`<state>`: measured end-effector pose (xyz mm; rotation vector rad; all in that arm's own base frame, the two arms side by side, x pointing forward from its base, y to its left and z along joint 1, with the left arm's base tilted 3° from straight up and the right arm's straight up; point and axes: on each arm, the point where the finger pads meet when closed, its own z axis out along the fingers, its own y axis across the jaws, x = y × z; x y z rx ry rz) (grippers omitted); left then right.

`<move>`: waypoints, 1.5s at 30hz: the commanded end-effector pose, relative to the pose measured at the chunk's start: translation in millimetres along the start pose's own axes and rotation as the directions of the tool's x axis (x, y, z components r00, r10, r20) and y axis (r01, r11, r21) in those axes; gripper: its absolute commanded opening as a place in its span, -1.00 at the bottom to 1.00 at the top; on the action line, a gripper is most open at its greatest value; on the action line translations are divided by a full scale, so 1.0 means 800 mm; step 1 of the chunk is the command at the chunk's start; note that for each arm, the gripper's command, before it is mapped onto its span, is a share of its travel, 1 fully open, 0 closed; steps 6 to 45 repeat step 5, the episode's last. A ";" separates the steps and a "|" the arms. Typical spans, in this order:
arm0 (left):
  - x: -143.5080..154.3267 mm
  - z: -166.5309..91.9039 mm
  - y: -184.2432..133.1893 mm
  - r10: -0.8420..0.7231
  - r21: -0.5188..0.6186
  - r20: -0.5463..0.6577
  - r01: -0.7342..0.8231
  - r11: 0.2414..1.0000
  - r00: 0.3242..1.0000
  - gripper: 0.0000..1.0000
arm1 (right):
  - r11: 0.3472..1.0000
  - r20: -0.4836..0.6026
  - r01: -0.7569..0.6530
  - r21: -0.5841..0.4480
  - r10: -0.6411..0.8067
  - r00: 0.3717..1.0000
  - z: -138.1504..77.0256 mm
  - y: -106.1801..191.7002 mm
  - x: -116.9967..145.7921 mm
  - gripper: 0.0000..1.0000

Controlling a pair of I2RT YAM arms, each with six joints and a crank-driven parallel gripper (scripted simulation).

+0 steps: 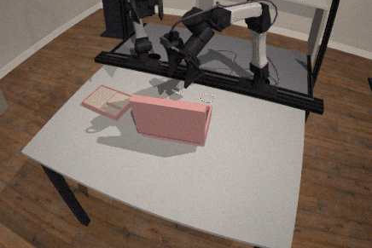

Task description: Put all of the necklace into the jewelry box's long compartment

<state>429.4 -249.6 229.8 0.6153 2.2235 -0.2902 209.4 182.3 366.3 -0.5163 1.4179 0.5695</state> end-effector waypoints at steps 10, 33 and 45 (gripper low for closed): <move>0.000 -0.003 0.003 -0.015 0.001 -0.004 0.015 1.000 1.000 1.00 | 1.000 0.020 0.002 0.005 -0.002 1.000 -0.001 -0.001 -0.011 1.00; 0.000 -0.003 0.003 -0.015 0.001 -0.004 0.015 1.000 1.000 1.00 | 1.000 0.020 0.002 0.005 -0.002 1.000 -0.001 -0.001 -0.011 1.00; 0.000 -0.003 0.003 -0.015 0.001 -0.004 0.015 1.000 1.000 1.00 | 1.000 0.020 0.002 0.005 -0.002 1.000 -0.001 -0.001 -0.011 1.00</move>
